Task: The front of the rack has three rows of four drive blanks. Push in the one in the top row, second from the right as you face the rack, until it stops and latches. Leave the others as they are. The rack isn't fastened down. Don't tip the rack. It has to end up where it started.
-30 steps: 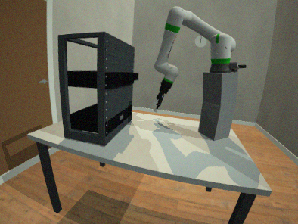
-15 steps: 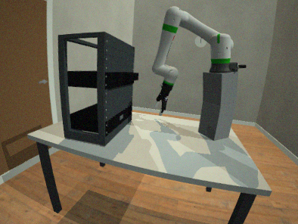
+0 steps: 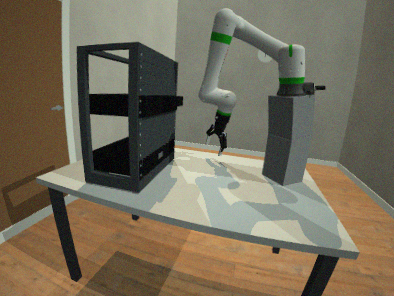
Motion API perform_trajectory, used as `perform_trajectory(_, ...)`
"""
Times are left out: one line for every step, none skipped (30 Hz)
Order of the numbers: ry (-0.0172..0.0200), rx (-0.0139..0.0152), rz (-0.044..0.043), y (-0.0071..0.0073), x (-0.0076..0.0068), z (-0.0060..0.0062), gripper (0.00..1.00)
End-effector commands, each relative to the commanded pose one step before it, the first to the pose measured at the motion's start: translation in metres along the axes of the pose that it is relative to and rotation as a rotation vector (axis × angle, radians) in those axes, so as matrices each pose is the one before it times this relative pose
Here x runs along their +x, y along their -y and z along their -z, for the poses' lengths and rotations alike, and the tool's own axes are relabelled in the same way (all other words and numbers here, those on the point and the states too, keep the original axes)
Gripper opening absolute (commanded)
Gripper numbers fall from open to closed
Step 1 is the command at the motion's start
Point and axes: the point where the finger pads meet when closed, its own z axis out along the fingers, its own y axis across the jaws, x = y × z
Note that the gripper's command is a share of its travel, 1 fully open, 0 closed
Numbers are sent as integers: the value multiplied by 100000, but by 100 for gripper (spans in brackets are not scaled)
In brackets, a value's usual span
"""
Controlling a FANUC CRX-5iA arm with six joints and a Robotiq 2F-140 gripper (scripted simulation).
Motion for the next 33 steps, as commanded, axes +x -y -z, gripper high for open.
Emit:
perform_trajectory(-4173,1261,10622,-556,578,20,100)
perform_trajectory(-1106,359,3138,-152,149,18,100)
perform_trajectory(-1113,367,3174,-145,145,23,100)
perform_trajectory(-1120,375,3209,-137,141,29,100)
perform_trajectory(0,0,0,0,0,0,100)
perform_trajectory(0,0,0,0,0,0,100)
perform_trajectory(-1127,383,3242,-129,137,35,100)
perform_trajectory(-1134,391,3275,-121,133,41,100)
perform_trajectory(-1141,400,3306,-112,130,47,100)
perform_trajectory(-1148,409,3336,-102,127,53,100)
perform_trajectory(-1156,418,3365,-93,124,59,100)
perform_trajectory(-1164,428,3392,-82,122,65,100)
perform_trajectory(-1172,438,3418,-72,120,71,100)
perform_trajectory(-1180,447,3443,-61,119,77,100)
perform_trajectory(-1189,457,3466,-50,118,83,100)
perform_trajectory(-1199,468,3488,-38,118,90,100)
perform_trajectory(-1208,478,3508,-27,118,96,100)
perform_trajectory(-1218,488,3527,-15,119,102,100)
perform_trajectory(-1229,498,3544,-3,120,108,100)
perform_trajectory(-1240,508,3559,9,122,114,100)
perform_trajectory(-1251,518,3573,22,125,120,100)
perform_trajectory(0,0,0,0,0,0,100)
perform_trajectory(0,0,0,0,0,0,100)
perform_trajectory(-1263,528,3586,34,128,126,100)
perform_trajectory(-1276,537,3597,46,132,132,100)
perform_trajectory(-1289,547,3606,58,136,138,100)
perform_trajectory(-1302,555,3614,71,141,143,100)
perform_trajectory(-1316,564,3619,83,147,149,100)
perform_trajectory(-1330,572,3624,94,153,154,100)
perform_trajectory(-1345,580,3626,106,160,160,100)
perform_trajectory(-1361,587,3627,118,167,165,100)
perform_trajectory(-1376,593,3627,129,175,170,100)
perform_trajectory(-1392,599,3624,140,184,175,100)
